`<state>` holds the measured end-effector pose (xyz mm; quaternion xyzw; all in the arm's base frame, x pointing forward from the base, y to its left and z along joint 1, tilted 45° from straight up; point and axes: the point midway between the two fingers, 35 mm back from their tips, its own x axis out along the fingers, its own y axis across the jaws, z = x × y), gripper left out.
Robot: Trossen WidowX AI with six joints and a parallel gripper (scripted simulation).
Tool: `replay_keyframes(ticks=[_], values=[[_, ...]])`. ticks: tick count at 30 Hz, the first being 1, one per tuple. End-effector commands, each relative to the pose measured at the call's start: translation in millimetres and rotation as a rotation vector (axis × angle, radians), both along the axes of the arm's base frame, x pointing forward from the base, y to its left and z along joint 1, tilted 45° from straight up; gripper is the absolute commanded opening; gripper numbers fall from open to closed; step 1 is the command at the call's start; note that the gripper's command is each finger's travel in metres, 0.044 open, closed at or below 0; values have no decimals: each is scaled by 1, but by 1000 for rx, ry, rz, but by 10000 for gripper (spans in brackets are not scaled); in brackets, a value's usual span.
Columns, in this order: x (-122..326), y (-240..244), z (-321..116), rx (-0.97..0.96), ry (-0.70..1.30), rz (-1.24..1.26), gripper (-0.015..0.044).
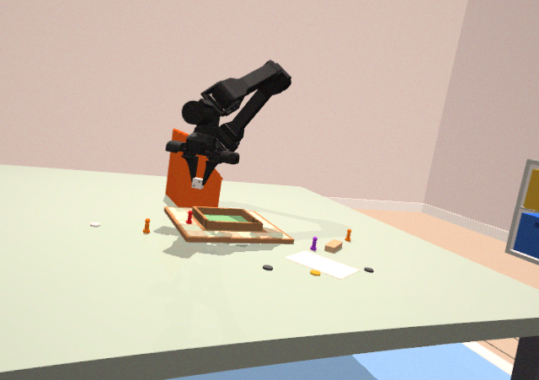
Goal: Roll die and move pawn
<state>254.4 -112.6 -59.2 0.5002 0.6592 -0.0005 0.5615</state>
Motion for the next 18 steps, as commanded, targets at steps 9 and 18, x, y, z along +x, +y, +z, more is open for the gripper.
replay_keyframes(ticks=[9,18], values=[[10,28,19,53,220,-258,0],[15,49,30,96,385,-436,0]])
